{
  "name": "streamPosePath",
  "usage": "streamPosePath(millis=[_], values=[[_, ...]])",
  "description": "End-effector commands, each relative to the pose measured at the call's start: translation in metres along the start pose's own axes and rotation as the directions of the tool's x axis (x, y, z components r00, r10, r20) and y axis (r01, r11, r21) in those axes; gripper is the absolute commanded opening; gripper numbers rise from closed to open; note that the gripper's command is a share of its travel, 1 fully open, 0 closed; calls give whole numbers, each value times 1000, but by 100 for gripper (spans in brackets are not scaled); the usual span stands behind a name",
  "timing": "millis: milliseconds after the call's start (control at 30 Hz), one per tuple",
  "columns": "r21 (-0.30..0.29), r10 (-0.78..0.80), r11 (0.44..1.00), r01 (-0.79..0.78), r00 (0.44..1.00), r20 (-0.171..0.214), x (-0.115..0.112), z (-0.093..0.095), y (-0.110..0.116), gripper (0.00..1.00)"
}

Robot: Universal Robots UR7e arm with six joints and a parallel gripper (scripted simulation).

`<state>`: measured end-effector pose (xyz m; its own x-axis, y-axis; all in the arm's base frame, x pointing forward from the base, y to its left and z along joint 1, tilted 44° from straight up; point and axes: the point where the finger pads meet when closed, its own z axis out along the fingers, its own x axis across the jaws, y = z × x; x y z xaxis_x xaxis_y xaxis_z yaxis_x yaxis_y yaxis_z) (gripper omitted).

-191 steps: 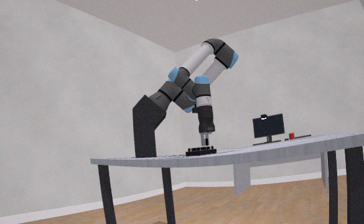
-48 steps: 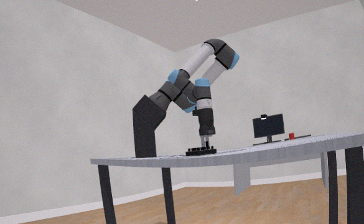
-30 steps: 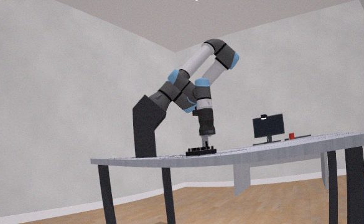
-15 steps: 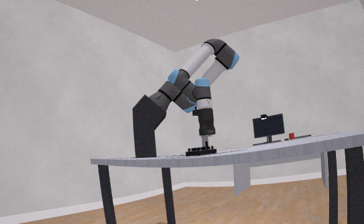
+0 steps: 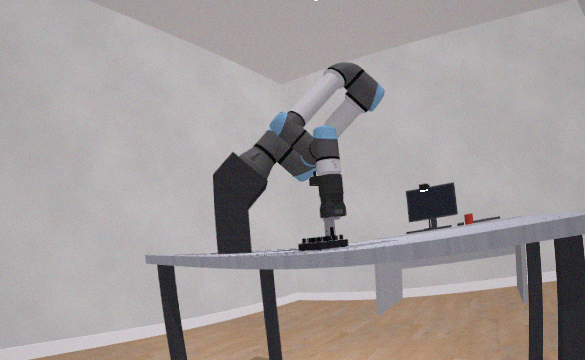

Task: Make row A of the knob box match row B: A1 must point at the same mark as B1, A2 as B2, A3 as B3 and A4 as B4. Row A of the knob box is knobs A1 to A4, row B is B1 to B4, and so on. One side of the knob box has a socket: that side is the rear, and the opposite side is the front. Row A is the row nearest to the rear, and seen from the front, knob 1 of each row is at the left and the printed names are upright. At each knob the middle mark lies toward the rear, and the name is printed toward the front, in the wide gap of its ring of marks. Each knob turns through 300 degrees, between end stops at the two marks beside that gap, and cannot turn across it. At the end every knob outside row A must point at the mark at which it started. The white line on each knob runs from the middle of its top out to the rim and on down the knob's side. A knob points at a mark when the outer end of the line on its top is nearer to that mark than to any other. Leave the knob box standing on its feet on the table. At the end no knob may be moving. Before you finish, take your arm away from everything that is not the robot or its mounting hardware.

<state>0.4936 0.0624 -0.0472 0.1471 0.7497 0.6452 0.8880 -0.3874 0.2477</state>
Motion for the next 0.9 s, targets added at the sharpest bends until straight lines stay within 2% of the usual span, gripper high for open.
streamPosePath(millis=[0,867], values=[[-2,-6,1000,6,1000,1,0,0,1,30],[-1,-138,990,138,990,1,1,0,1,30]])
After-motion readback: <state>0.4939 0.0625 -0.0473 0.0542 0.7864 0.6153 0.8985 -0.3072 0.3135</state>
